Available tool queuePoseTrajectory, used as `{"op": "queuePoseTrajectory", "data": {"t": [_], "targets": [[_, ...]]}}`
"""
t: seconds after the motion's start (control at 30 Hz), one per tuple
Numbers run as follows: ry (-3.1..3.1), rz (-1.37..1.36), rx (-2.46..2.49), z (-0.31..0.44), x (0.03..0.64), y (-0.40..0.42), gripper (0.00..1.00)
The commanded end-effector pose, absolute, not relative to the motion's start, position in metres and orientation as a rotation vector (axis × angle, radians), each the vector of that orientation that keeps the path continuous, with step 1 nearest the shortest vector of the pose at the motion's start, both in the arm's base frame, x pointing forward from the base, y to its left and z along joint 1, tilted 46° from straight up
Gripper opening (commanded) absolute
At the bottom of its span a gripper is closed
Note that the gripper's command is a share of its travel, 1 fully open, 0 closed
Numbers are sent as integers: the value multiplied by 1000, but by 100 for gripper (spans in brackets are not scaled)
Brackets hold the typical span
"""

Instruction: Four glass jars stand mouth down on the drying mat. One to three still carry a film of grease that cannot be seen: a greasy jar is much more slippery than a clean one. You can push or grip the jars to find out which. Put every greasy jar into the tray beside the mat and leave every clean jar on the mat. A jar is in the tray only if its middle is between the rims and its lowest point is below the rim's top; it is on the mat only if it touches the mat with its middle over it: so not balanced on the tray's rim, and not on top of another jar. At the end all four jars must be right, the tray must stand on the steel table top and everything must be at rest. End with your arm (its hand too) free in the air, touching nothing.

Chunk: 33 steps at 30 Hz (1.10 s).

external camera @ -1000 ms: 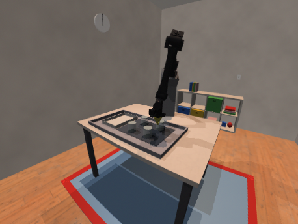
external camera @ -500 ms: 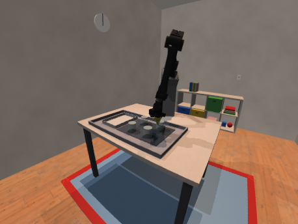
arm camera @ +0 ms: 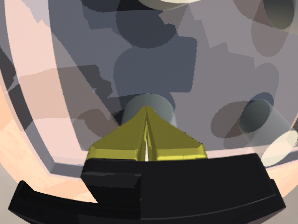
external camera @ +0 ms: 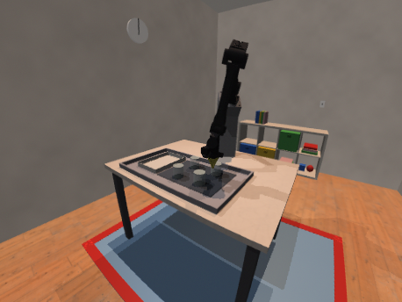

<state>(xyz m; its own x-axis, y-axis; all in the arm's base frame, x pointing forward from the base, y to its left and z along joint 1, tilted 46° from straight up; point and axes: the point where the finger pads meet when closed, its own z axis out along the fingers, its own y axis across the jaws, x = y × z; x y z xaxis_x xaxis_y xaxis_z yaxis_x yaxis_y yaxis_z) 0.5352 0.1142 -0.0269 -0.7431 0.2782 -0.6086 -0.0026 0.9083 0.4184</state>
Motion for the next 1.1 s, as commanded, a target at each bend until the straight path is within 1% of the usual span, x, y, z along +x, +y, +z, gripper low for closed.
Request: {"op": "queuePoseTrajectory", "data": {"t": [0.0,1.07], "targets": [[2397,528,198,-41,517,121,0],[2397,528,198,-43,514,122,0]]}}
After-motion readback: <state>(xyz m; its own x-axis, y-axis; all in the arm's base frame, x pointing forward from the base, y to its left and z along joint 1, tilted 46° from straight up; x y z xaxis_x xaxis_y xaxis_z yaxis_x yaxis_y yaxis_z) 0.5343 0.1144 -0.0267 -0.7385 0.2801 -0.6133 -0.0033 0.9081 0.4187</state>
